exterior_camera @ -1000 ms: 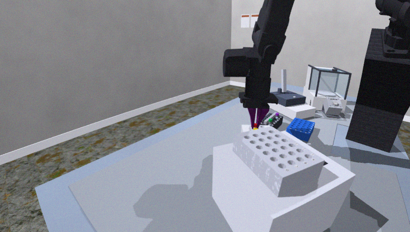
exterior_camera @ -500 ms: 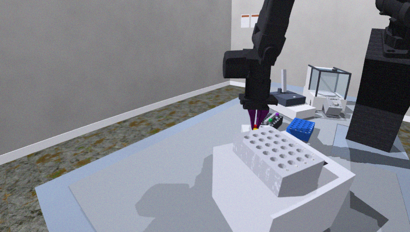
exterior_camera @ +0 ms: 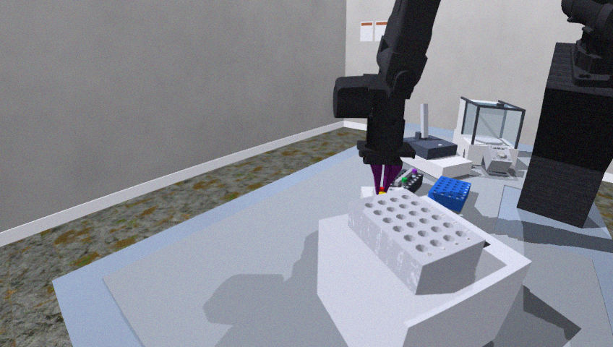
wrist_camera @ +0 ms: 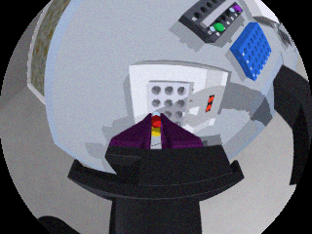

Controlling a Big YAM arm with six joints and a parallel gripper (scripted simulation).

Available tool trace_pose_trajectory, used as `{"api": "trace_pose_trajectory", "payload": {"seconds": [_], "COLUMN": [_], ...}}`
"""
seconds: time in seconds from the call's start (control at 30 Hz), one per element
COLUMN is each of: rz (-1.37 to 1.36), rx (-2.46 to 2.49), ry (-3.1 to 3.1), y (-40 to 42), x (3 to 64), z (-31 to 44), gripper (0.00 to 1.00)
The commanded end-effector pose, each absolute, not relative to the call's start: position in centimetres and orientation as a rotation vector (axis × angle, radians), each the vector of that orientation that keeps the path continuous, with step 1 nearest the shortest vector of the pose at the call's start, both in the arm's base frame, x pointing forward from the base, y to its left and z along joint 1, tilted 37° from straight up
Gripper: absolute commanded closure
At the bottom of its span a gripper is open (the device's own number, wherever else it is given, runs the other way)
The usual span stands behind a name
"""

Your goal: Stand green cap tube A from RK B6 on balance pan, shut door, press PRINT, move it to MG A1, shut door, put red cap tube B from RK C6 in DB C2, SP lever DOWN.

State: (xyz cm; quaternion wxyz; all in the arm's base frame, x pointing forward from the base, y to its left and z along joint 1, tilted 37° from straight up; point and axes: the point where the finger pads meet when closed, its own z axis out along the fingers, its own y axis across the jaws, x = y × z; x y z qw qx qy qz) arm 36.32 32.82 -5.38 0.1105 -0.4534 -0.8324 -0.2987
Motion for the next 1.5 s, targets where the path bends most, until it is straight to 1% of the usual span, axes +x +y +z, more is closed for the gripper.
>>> {"api": "trace_pose_trajectory", "payload": {"seconds": [0.0,0.67,0.7,1.47], "rz": [-0.876,-0.875,-0.876,-0.887], "rx": [-1.33,-1.33,-1.33,-1.337], "ry": [-2.441,-2.441,-2.441,-2.443], "y": [33.61,33.59,33.55,32.96], "x": [36.09,36.05,36.02,36.53], "z": [-5.81,-5.84,-5.57,-5.11], "gripper": [0.91,0.91,0.64,0.64]}}
